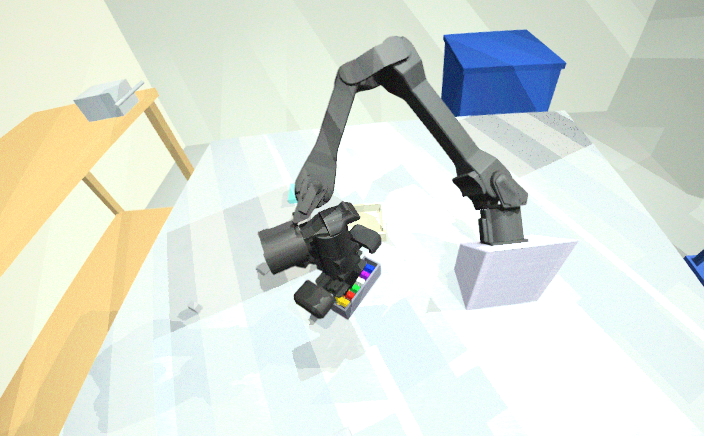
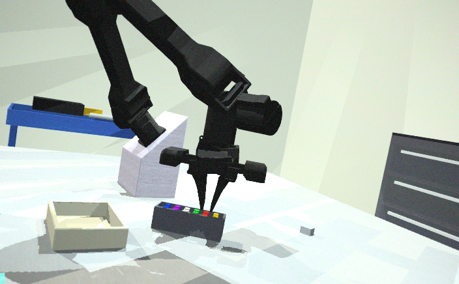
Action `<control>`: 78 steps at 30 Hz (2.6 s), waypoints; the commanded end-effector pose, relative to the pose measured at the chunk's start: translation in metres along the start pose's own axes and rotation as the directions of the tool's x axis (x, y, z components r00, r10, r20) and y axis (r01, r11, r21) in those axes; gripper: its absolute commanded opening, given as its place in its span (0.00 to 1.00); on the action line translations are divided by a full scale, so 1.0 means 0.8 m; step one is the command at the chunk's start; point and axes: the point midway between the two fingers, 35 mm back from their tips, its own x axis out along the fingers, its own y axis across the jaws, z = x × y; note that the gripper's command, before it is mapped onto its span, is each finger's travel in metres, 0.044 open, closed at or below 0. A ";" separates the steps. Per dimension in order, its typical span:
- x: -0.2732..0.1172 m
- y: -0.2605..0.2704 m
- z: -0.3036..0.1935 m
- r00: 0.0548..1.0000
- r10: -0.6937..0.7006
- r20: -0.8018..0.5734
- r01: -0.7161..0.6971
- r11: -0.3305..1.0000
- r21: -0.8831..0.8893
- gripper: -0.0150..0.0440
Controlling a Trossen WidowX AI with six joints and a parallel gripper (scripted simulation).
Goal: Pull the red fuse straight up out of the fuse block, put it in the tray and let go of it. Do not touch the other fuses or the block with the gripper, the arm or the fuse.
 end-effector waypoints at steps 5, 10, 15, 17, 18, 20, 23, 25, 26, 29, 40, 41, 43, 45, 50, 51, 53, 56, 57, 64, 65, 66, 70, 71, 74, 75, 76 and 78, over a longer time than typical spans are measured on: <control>0.003 -0.001 -0.002 1.000 -0.003 0.003 0.003 1.000 -0.011 0.37; 0.006 -0.001 -0.002 1.000 -0.003 0.003 0.003 1.000 -0.011 0.37; 0.012 -0.001 -0.002 1.000 -0.004 0.003 0.004 1.000 -0.011 0.37; 0.014 -0.001 -0.002 1.000 -0.004 0.003 0.004 1.000 -0.011 0.37; 0.015 -0.001 -0.002 1.000 -0.004 0.003 0.004 1.000 -0.011 0.37; 0.015 -0.001 -0.002 1.000 -0.004 0.003 0.004 1.000 -0.011 0.37; 0.014 -0.001 0.000 1.000 -0.001 0.000 0.001 1.000 -0.001 0.33; 0.014 -0.001 0.000 1.000 -0.001 0.000 0.001 1.000 -0.001 0.31; 0.014 -0.001 0.000 1.000 -0.001 0.000 0.001 1.000 -0.001 0.30; 0.014 -0.001 0.000 1.000 -0.001 0.000 0.001 1.000 -0.001 0.27; 0.010 0.000 0.000 1.000 -0.001 0.000 0.001 1.000 -0.002 0.25; 0.010 0.000 0.000 1.000 -0.001 0.000 0.001 1.000 -0.002 0.25; 0.008 0.000 0.000 1.000 -0.001 0.000 0.001 1.000 -0.002 0.25; 0.007 0.000 0.000 1.000 -0.001 0.000 0.001 1.000 -0.002 0.25; 0.004 0.000 0.000 1.000 -0.001 0.000 0.001 1.000 -0.003 0.25; 0.004 0.000 0.000 1.000 -0.001 0.000 0.001 1.000 -0.003 0.25; 0.002 0.000 0.000 1.000 -0.001 0.000 0.001 1.000 -0.003 0.25; 0.000 0.000 -0.001 1.000 -0.001 0.000 0.001 1.000 -0.004 0.25; 0.000 0.000 -0.001 1.000 -0.001 0.000 0.001 1.000 -0.004 0.25; -0.004 0.000 -0.001 1.000 -0.001 0.000 0.001 1.000 -0.005 0.25; -0.005 0.000 -0.001 1.000 -0.001 0.000 0.001 1.000 -0.005 0.25; -0.006 0.000 -0.001 1.000 -0.001 0.000 0.001 1.000 -0.005 0.25; -0.008 0.000 -0.001 1.000 -0.001 0.000 0.001 1.000 -0.006 0.25; -0.009 0.000 -0.001 1.000 -0.001 0.000 0.001 1.000 -0.006 0.25; -0.011 0.000 -0.001 1.000 -0.001 0.000 0.001 1.000 -0.006 0.25; -0.011 0.000 -0.001 1.000 -0.001 0.000 0.001 1.000 -0.006 0.25; -0.012 0.000 -0.001 1.000 -0.001 0.000 0.001 1.000 -0.006 0.25; -0.013 0.000 -0.001 1.000 -0.001 0.001 0.001 1.000 -0.007 0.25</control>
